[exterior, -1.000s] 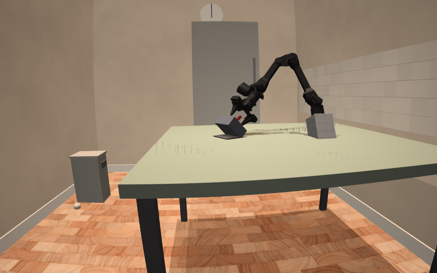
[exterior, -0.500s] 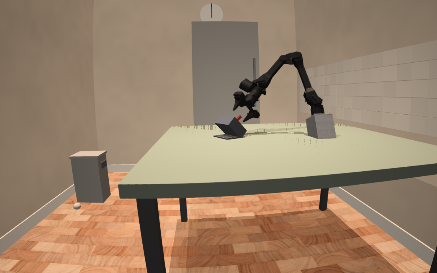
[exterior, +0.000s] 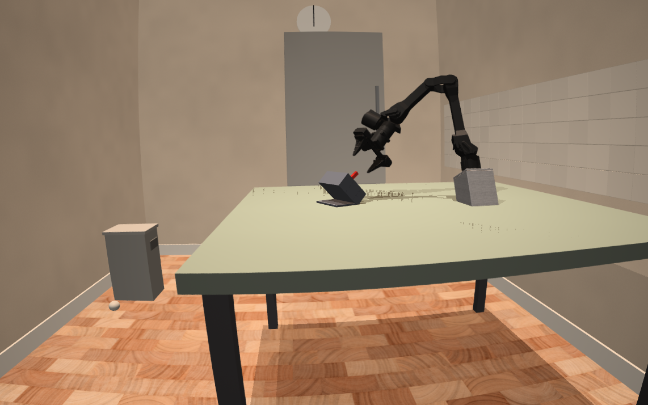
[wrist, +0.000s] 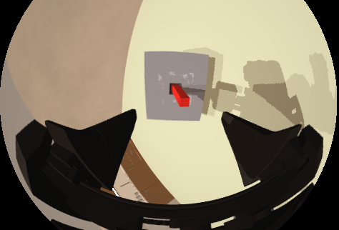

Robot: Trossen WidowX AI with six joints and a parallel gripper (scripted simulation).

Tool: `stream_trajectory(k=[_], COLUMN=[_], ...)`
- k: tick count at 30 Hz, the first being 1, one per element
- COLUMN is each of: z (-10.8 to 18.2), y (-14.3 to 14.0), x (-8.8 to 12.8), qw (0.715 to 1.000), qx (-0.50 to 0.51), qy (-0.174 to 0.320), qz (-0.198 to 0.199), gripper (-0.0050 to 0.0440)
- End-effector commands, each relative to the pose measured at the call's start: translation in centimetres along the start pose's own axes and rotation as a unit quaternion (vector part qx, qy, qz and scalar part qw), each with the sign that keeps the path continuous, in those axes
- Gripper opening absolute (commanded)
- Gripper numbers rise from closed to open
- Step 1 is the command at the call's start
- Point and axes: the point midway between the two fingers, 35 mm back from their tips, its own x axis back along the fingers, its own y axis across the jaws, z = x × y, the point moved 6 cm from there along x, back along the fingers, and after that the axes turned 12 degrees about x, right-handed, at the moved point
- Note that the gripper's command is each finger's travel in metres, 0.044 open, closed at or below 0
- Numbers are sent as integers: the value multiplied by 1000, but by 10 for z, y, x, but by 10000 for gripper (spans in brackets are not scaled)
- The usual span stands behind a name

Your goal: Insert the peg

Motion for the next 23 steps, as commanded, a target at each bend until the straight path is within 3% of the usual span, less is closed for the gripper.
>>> stream_trajectory(k=[1, 23], z=[0, -3], y=[1, 3], x=[19, 27], qw=[1000, 1000], qx=[2, 2], qy=[-7, -7], qz=[-4, -4], gripper=[440, 440])
